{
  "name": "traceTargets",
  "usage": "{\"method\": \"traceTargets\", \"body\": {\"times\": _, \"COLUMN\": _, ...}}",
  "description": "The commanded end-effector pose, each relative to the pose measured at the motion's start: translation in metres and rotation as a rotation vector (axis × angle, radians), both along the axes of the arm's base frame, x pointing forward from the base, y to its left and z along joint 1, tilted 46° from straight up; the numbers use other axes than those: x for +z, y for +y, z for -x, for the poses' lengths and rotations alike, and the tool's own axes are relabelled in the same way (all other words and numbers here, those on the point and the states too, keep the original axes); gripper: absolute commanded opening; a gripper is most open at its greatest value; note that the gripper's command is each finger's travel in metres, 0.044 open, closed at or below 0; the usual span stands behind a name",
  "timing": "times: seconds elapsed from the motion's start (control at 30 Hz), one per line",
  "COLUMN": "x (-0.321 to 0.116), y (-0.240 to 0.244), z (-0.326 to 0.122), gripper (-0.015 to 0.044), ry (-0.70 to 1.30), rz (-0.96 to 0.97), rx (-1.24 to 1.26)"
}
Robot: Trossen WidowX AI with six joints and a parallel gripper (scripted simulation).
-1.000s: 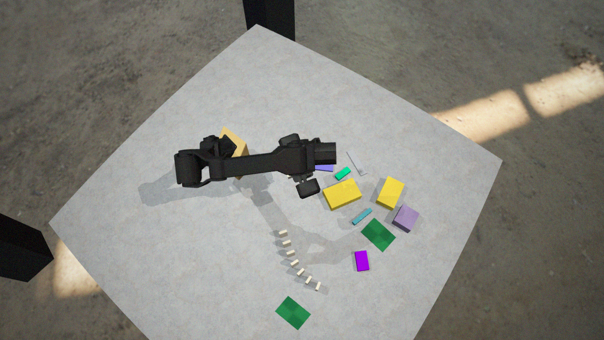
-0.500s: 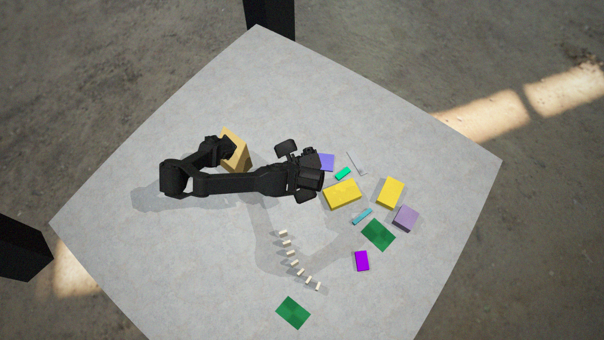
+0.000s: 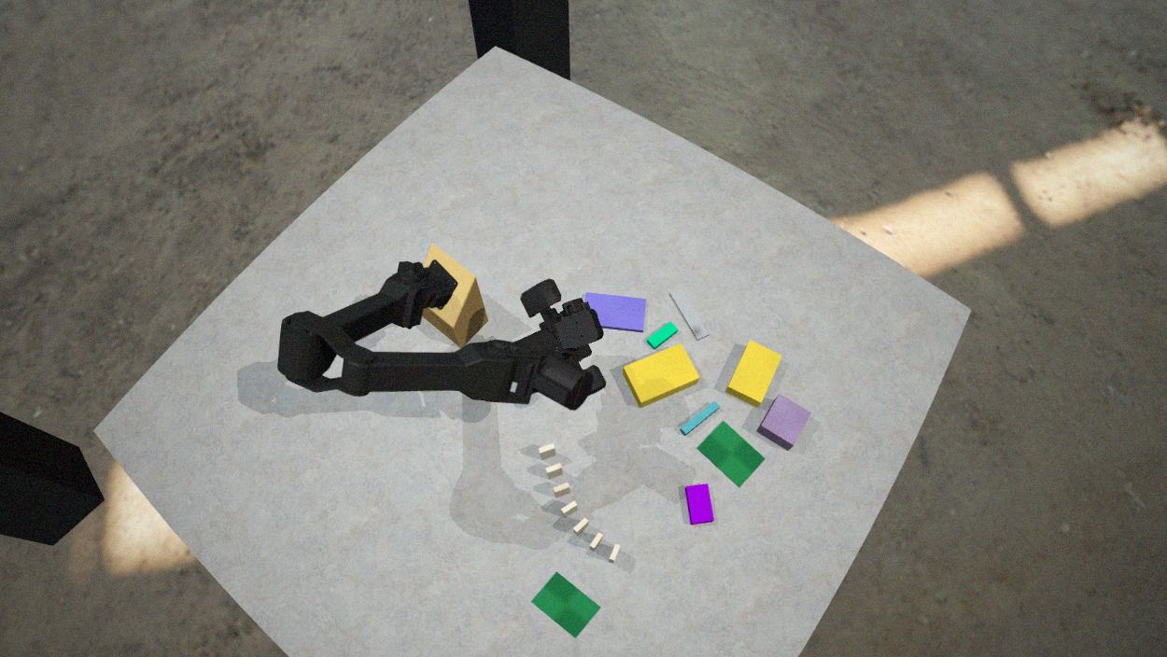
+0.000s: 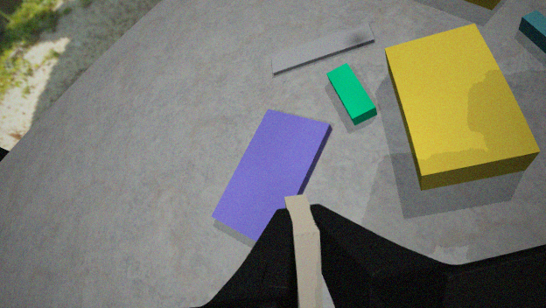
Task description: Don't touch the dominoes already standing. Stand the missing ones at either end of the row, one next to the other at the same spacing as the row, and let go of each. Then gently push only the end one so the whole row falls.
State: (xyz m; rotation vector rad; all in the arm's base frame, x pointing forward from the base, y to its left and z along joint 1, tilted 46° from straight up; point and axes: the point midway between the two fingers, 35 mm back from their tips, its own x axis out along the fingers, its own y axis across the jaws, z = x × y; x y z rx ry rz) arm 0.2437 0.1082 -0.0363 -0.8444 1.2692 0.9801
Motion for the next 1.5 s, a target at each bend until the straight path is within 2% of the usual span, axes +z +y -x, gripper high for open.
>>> {"method": "traceTargets", "body": {"times": 0.0, "x": 0.003, "y": -0.001, "z": 0.001, "gripper": 0.0021, "ry": -0.055, "rz": -0.104, "rx": 0.032}}
{"method": "traceTargets", "body": {"times": 0.43, "x": 0.019, "y": -0.007, "z": -0.001, "gripper": 0.0021, "ry": -0.279, "rz": -0.345, "rx": 0.138}}
{"method": "traceTargets", "body": {"times": 0.83, "x": 0.04, "y": -0.015, "z": 0.004, "gripper": 0.0021, "ry": -0.538, "rz": -0.485, "rx": 0.263}}
{"method": "traceTargets", "body": {"times": 1.47, "x": 0.04, "y": -0.015, "z": 0.004, "gripper": 0.0021, "ry": -0.542, "rz": -0.486, "rx": 0.265}}
